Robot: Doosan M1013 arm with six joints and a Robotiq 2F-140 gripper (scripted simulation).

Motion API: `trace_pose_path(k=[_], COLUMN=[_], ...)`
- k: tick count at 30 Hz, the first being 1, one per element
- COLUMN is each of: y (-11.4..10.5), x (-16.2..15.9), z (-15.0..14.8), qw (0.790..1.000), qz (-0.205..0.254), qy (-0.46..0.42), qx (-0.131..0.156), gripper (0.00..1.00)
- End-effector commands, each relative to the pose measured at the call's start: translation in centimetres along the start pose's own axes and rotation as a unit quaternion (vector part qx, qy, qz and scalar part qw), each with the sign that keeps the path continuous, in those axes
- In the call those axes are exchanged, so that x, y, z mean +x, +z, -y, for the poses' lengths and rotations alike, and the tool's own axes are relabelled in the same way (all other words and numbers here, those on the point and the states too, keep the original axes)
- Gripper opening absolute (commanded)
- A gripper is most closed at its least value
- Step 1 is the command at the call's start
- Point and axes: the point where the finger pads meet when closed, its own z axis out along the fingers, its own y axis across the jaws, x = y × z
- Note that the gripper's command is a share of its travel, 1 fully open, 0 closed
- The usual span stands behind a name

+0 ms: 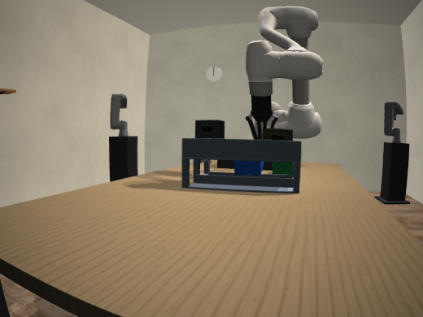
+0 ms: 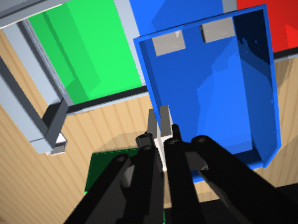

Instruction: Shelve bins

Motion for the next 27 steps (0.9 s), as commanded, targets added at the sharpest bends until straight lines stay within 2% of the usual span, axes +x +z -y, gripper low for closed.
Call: trace_pose_path(k=[1, 27], y=[0.04, 0.72], x=[0.01, 0.21], z=[0.0, 0.0], qw=[1.0, 1.0], qz=[0.0, 0.0], qy=[0.0, 0.0], qx=[0.0, 0.0], gripper=[0.1, 0.1])
